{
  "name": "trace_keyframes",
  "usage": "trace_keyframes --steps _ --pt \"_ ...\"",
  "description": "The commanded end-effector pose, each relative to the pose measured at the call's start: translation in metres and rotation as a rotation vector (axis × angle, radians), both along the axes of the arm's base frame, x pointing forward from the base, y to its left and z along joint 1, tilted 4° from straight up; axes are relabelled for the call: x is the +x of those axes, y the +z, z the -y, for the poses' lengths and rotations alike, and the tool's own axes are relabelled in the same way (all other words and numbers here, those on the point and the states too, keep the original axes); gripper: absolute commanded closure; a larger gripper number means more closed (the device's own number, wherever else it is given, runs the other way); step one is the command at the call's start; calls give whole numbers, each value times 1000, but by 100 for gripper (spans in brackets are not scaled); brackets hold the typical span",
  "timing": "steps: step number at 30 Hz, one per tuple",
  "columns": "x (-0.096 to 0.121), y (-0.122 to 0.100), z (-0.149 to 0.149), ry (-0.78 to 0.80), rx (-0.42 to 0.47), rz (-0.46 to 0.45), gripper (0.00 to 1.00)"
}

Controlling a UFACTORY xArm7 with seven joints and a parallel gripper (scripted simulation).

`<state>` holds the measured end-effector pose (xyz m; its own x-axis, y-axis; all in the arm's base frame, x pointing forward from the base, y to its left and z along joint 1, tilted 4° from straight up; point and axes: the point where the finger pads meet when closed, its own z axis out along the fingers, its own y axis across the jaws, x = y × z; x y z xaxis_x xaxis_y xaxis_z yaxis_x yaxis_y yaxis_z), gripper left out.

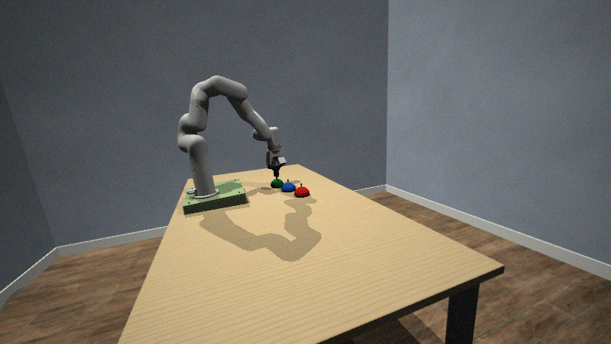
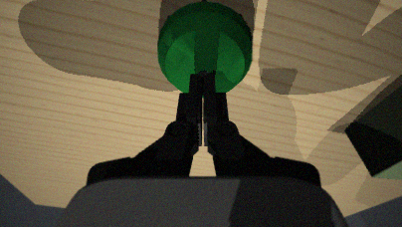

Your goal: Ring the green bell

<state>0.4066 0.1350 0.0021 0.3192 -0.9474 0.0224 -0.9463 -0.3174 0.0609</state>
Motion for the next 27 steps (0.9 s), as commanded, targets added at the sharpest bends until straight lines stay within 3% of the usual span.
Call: trace_keyframes --steps 1,27 --pt "0 0 0 0 0 1 100" --pt "0 2 0 0 0 1 100"
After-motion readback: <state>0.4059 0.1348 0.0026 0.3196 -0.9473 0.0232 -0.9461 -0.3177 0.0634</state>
